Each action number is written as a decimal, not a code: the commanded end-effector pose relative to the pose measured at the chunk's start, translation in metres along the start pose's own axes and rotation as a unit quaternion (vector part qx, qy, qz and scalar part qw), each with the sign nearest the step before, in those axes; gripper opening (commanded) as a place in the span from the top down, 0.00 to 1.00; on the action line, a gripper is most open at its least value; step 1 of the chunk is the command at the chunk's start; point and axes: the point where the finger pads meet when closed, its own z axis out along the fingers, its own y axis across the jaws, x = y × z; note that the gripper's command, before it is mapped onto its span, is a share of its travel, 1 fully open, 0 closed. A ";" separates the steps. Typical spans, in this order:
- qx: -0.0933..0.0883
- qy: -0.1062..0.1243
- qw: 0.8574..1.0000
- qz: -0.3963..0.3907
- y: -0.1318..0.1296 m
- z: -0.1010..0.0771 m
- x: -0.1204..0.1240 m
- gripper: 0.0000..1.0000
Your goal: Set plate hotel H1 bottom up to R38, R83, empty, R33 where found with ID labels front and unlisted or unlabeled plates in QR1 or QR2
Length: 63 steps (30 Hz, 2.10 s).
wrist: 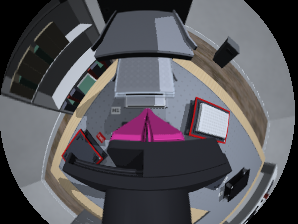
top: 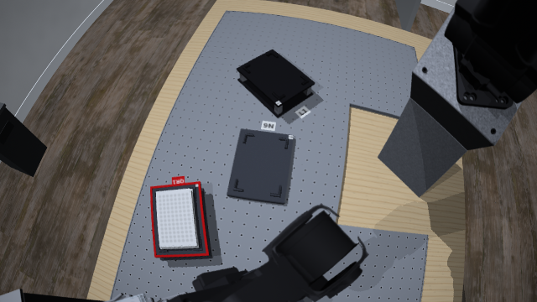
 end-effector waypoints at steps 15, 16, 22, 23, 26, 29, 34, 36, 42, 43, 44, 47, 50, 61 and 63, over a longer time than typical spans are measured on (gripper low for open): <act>-0.007 -0.001 1.000 0.004 0.007 -0.023 0.022 1.00; -0.007 -0.001 1.000 0.004 0.006 -0.024 0.024 1.00; -0.007 0.000 1.000 0.004 0.006 -0.031 0.030 1.00; -0.007 0.000 1.000 0.004 0.006 -0.031 0.030 1.00; -0.007 0.000 1.000 0.004 0.006 -0.035 0.033 1.00; -0.007 0.001 1.000 0.004 0.006 -0.039 0.037 1.00; -0.007 0.001 1.000 0.003 0.005 -0.045 0.043 1.00; -0.007 0.002 1.000 0.003 0.005 -0.048 0.046 1.00; -0.007 0.001 1.000 0.004 0.005 -0.052 0.049 1.00; -0.007 0.003 1.000 0.003 0.005 -0.055 0.052 1.00; -0.007 0.003 1.000 0.003 0.004 -0.056 0.053 1.00; -0.006 0.003 1.000 0.003 0.004 -0.060 0.057 1.00; -0.006 0.004 1.000 0.003 0.004 -0.064 0.060 1.00; -0.004 -0.005 1.000 0.000 0.002 -0.073 0.047 1.00; -0.004 -0.005 1.000 0.000 0.002 -0.073 0.047 1.00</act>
